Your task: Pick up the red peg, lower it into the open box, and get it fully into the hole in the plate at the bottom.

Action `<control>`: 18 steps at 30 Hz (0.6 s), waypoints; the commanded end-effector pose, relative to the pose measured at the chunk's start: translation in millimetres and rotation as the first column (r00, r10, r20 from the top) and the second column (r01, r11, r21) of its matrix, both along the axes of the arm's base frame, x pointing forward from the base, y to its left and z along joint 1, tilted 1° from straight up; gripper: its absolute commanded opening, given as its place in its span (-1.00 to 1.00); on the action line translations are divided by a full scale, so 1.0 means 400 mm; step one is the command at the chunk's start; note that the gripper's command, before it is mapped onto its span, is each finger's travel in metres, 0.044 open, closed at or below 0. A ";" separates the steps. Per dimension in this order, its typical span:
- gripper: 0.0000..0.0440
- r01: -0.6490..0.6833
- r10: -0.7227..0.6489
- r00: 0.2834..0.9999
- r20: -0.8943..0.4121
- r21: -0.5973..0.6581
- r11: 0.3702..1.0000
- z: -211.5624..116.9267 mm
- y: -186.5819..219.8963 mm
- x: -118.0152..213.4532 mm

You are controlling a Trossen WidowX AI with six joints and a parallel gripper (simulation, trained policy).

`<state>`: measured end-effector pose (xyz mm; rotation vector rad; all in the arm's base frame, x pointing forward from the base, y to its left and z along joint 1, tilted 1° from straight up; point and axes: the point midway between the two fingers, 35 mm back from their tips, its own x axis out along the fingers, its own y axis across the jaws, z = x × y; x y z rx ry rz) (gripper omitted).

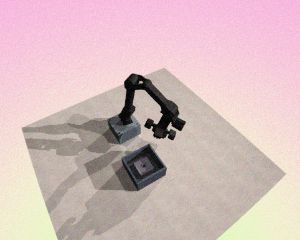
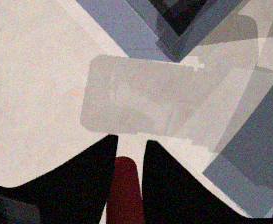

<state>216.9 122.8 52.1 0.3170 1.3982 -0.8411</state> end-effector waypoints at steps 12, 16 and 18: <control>-1.00 0.144 -0.144 0.985 0.098 0.001 0.990 0.050 -0.108 0.136; -1.00 0.172 -0.172 0.979 0.112 0.005 0.985 0.052 -0.148 0.169; -1.00 0.183 -0.183 0.976 0.117 0.008 0.983 0.051 -0.169 0.185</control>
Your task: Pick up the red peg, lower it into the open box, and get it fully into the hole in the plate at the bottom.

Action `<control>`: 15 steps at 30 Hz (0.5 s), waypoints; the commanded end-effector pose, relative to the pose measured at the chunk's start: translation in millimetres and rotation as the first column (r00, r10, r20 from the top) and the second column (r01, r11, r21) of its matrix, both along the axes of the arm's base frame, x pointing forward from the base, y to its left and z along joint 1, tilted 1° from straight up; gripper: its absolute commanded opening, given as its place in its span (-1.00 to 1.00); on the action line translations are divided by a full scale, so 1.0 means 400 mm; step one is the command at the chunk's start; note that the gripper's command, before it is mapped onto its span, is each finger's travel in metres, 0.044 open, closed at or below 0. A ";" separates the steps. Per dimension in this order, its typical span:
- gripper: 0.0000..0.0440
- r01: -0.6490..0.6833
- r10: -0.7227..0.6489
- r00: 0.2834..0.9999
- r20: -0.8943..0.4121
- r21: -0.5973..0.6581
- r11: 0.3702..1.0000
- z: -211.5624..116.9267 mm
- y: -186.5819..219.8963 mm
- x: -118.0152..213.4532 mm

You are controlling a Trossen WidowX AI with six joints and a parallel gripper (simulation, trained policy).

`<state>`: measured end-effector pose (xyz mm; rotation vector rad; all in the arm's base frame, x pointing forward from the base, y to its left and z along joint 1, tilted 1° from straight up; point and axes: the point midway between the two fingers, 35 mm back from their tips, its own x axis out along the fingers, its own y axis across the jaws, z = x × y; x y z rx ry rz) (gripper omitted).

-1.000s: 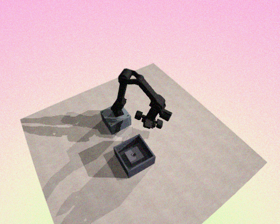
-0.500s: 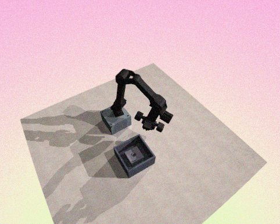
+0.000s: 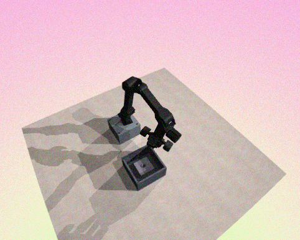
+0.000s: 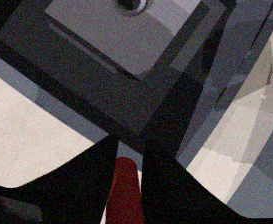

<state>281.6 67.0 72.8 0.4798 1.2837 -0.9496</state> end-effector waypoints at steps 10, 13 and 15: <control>-1.00 0.035 -0.035 0.999 0.019 0.021 0.999 -0.026 -0.135 0.094; -1.00 0.029 -0.030 0.999 0.016 0.037 0.999 -0.039 -0.162 0.111; -1.00 0.022 -0.023 1.000 0.013 0.048 0.999 -0.050 -0.178 0.120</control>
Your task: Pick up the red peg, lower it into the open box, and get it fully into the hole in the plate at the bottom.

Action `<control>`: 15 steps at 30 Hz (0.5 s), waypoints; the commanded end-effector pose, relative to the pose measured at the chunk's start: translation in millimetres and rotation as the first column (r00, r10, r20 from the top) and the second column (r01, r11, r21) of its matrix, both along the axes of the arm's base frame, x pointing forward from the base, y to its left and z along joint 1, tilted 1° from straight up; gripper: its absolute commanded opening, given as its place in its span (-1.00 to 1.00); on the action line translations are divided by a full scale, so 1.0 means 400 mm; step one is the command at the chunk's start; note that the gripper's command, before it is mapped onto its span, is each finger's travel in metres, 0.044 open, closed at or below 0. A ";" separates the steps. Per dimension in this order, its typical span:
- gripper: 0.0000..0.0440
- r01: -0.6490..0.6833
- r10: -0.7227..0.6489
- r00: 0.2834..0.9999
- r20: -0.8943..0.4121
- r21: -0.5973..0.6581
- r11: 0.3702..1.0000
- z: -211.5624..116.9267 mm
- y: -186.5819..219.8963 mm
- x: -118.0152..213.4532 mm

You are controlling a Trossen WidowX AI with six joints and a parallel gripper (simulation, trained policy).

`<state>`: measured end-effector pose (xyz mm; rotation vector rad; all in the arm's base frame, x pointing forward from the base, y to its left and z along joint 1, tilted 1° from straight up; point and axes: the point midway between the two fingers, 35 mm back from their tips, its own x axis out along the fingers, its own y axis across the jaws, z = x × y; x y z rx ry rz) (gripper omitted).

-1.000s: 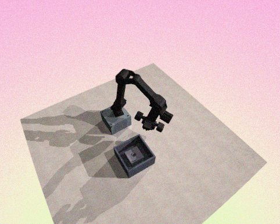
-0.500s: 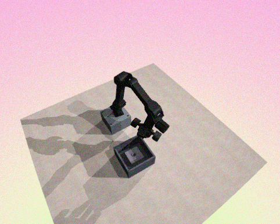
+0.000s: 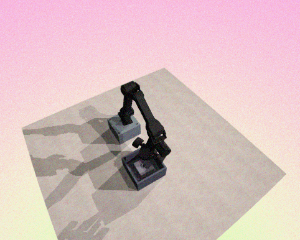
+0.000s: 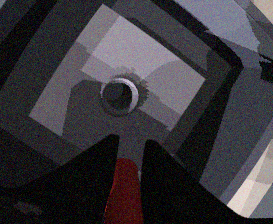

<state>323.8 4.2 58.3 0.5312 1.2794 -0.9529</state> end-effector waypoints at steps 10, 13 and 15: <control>-0.98 -0.078 0.080 0.997 -0.020 0.086 0.993 -0.091 -0.066 0.042; -0.73 -0.098 0.103 0.994 -0.035 0.110 0.989 -0.120 -0.069 0.042; -0.50 -0.106 0.112 0.993 -0.043 0.123 0.987 -0.137 -0.072 0.042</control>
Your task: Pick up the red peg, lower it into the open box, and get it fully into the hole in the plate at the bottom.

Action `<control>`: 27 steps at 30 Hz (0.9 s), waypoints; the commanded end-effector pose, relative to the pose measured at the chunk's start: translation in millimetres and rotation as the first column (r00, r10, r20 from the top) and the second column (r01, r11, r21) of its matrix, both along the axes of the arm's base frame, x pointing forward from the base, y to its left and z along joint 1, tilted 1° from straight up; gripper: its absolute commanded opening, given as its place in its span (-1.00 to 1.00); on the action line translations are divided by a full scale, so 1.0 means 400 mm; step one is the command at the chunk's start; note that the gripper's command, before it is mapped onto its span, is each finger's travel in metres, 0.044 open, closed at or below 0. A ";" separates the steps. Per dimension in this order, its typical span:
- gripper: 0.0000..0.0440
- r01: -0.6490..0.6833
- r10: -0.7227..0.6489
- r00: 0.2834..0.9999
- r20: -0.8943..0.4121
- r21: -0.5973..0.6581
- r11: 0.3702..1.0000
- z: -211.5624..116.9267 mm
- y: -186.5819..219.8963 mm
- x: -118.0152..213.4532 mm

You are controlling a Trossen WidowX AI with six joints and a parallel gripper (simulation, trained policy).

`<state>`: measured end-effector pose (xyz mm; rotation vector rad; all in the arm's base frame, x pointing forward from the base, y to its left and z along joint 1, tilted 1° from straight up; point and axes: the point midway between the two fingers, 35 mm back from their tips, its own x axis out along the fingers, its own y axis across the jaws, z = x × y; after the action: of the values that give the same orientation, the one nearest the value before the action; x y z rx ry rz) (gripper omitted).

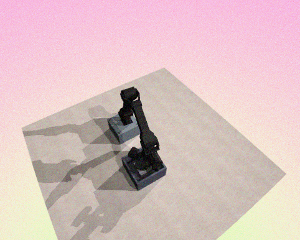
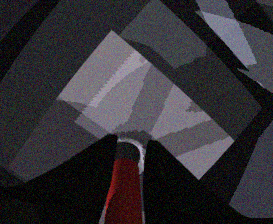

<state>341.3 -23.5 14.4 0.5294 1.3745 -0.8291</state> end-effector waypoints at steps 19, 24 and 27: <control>1.00 -0.031 0.027 0.999 0.030 0.167 0.985 -0.004 -0.010 0.134; 1.00 -0.059 0.039 0.994 0.098 0.207 0.976 0.025 0.003 0.195; 1.00 -0.069 0.044 0.992 0.118 0.217 0.974 0.033 0.007 0.213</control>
<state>368.0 -36.1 12.0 0.6195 1.5590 -0.7226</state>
